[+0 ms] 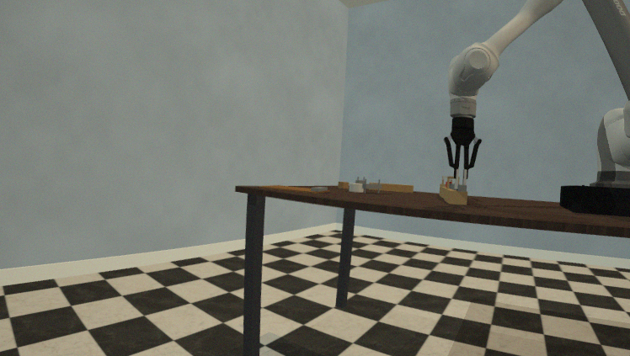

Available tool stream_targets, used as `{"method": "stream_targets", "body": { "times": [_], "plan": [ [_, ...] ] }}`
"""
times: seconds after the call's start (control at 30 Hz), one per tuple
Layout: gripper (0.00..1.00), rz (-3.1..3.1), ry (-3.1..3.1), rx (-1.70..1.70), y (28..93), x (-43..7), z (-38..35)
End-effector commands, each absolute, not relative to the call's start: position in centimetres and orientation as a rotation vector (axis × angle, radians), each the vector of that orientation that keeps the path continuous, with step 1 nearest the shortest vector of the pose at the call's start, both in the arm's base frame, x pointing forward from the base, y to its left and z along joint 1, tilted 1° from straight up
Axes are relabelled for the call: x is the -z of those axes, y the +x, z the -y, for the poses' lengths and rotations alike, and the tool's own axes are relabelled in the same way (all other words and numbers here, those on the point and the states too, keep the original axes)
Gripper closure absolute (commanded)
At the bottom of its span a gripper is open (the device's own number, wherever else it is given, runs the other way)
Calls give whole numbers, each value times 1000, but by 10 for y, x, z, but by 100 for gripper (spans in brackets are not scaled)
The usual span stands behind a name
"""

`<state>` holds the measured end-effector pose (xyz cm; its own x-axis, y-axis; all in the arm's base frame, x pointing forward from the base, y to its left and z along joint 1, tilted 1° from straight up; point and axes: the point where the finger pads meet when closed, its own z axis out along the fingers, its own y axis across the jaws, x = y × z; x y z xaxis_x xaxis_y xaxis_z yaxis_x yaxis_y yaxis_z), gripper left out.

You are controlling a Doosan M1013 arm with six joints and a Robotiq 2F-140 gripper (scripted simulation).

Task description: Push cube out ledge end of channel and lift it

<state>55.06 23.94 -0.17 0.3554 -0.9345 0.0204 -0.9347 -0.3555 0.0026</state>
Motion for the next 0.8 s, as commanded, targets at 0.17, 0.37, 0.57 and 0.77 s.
{"method": "stream_targets", "body": {
  "times": [0.17,0.37,0.57,0.77],
  "plan": [
    [100,1776,2575,-24,551,2,-239],
    [100,1776,2575,-24,551,2,-239],
    [100,1776,2575,-24,551,2,-238],
    [100,1776,2575,-24,552,2,-236]
  ]
}}
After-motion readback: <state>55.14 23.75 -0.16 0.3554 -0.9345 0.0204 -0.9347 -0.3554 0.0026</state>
